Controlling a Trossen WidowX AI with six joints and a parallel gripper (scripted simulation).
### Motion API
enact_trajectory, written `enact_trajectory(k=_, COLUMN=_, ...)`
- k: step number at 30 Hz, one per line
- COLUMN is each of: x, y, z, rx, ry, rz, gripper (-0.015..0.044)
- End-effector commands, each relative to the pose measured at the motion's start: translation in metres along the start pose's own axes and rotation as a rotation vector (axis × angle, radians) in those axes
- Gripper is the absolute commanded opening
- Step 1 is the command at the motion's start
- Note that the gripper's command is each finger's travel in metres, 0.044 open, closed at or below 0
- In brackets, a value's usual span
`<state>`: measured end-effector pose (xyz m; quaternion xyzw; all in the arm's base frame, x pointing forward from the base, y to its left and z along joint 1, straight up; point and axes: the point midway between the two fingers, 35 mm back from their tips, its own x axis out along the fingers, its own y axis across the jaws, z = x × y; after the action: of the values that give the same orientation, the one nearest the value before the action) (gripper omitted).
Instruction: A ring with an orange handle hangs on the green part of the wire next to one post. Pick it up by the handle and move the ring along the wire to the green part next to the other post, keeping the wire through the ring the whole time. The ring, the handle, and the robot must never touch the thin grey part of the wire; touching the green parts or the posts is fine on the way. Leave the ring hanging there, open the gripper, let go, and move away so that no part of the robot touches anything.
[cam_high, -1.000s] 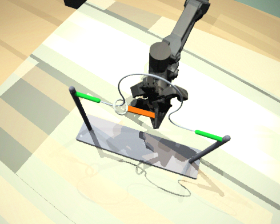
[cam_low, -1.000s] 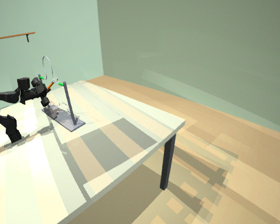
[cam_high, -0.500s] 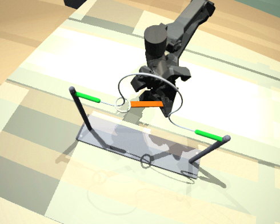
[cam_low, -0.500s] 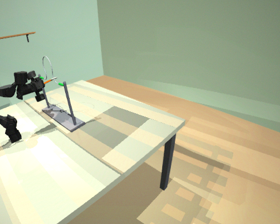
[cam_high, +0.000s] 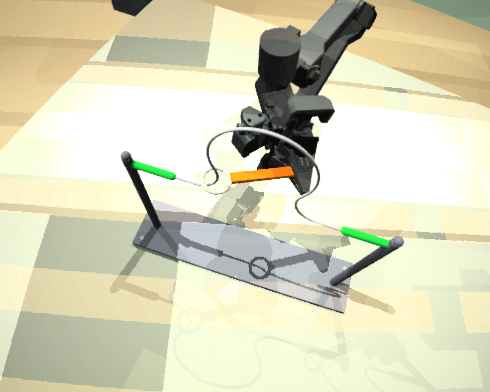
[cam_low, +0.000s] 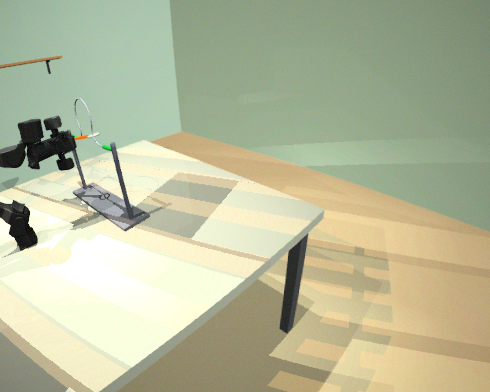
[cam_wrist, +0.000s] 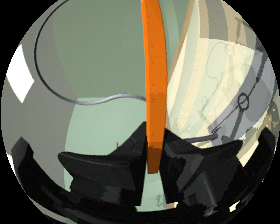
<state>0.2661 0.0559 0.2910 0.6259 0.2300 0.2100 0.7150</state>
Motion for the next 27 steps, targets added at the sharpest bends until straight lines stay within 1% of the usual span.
enact_trajectory(k=1, x=-0.001, y=0.012, z=-0.001, rx=0.042, ry=0.005, rz=0.033, gripper=-0.0150)
enact_trajectory(k=27, x=-0.008, y=0.063, z=0.010, rx=0.327, ry=0.013, rz=0.184, gripper=-0.0150)
